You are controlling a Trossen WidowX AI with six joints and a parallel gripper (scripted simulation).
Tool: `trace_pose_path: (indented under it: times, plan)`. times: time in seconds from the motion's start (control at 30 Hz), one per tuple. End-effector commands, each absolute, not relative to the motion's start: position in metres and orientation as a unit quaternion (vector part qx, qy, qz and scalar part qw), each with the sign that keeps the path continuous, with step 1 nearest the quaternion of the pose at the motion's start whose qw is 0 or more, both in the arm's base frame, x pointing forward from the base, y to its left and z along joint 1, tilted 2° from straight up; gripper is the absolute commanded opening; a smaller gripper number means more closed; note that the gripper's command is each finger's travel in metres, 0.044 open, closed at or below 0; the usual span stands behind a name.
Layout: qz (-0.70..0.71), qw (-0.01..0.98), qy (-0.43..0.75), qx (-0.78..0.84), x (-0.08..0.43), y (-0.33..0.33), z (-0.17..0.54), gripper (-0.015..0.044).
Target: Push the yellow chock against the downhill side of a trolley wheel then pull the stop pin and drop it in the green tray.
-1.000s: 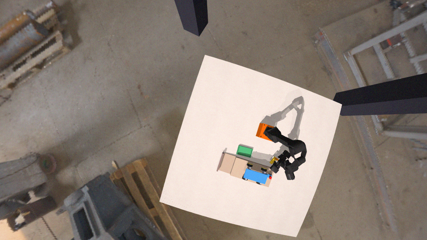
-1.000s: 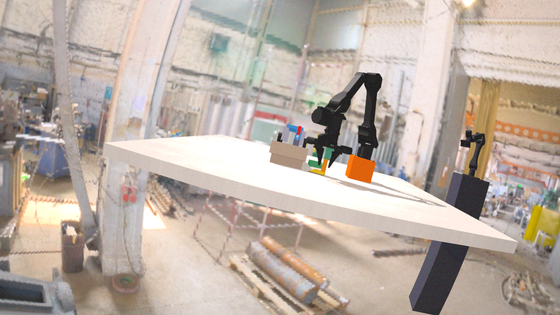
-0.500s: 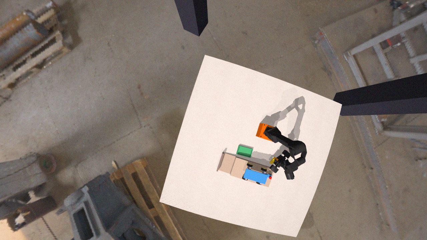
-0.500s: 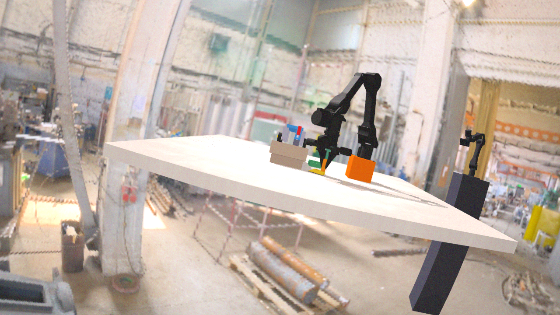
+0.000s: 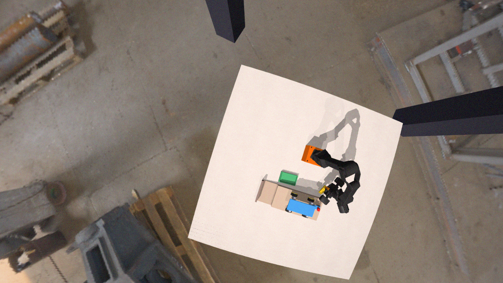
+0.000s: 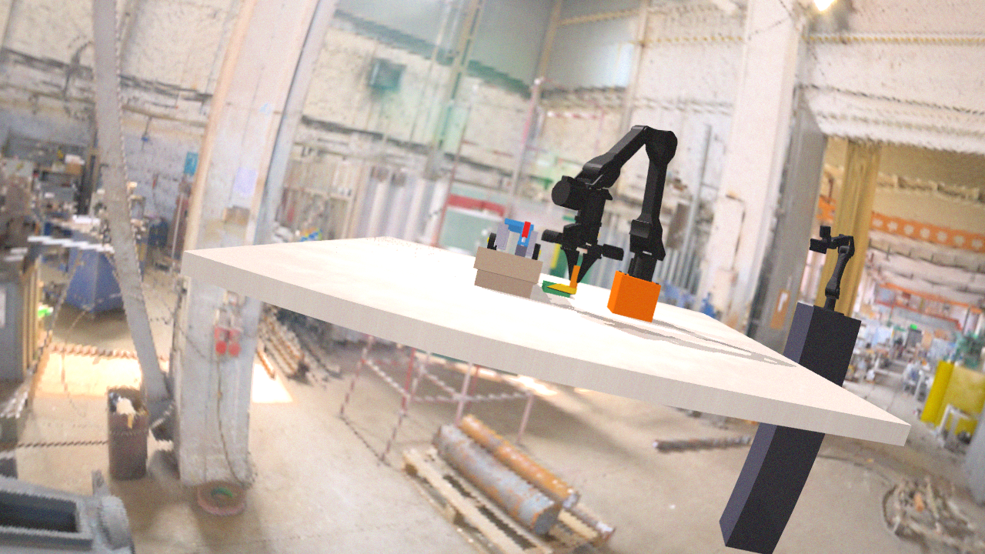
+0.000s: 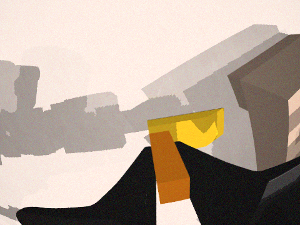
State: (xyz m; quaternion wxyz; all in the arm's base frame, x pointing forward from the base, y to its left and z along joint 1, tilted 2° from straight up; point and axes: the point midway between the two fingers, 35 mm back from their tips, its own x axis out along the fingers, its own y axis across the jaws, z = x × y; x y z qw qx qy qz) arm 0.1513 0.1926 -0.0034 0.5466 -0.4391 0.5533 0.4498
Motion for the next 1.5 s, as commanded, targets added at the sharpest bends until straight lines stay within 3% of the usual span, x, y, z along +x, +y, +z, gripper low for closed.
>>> trace_pose_path:
  times: [0.0, 0.97, 1.47]
  plan:
    - [0.453, 0.548, 0.55, -0.438, 0.152, 0.194, 0.011, 0.0]
    - [0.453, 0.549, 0.55, -0.438, 0.155, 0.196, 0.106, 0.0]
    - [0.392, 0.592, 0.595, -0.377, 0.155, 0.197, 0.11, 0.0]
